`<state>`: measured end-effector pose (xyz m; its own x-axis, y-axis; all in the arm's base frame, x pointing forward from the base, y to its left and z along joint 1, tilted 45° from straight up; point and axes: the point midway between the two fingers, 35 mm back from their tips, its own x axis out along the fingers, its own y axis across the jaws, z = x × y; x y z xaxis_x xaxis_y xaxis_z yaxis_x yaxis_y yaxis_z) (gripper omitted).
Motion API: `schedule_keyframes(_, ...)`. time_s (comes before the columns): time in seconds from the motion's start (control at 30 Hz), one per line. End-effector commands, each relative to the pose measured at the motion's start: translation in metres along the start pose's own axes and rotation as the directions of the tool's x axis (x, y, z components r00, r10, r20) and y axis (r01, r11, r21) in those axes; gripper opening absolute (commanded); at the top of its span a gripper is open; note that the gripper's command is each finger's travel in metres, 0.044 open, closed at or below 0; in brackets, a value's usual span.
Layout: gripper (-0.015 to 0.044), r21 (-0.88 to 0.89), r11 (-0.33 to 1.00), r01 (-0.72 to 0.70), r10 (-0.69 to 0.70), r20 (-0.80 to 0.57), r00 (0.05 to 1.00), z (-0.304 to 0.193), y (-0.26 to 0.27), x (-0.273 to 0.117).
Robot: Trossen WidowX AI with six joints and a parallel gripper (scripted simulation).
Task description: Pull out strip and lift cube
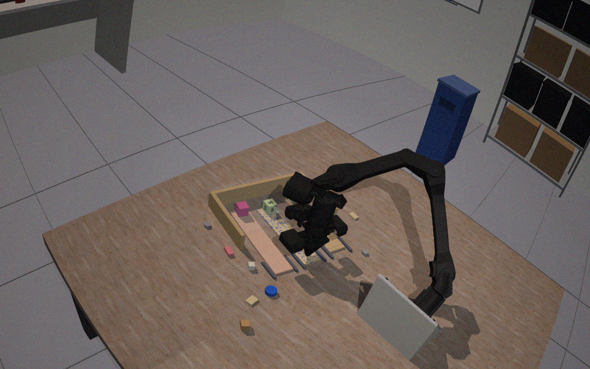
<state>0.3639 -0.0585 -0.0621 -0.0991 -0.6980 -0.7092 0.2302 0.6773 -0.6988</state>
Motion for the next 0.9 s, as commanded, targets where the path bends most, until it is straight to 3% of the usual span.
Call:
schedule_keyframes(0.0, 0.0000, -0.005, 1.000, 0.000, 0.000, -0.019, 1.000, -0.011, 0.000, 0.005)
schedule_keyframes(0.87, 0.0000, -0.006, 1.000, 0.000, 0.000, -0.021, 1.000, -0.051, 0.002, 0.005)
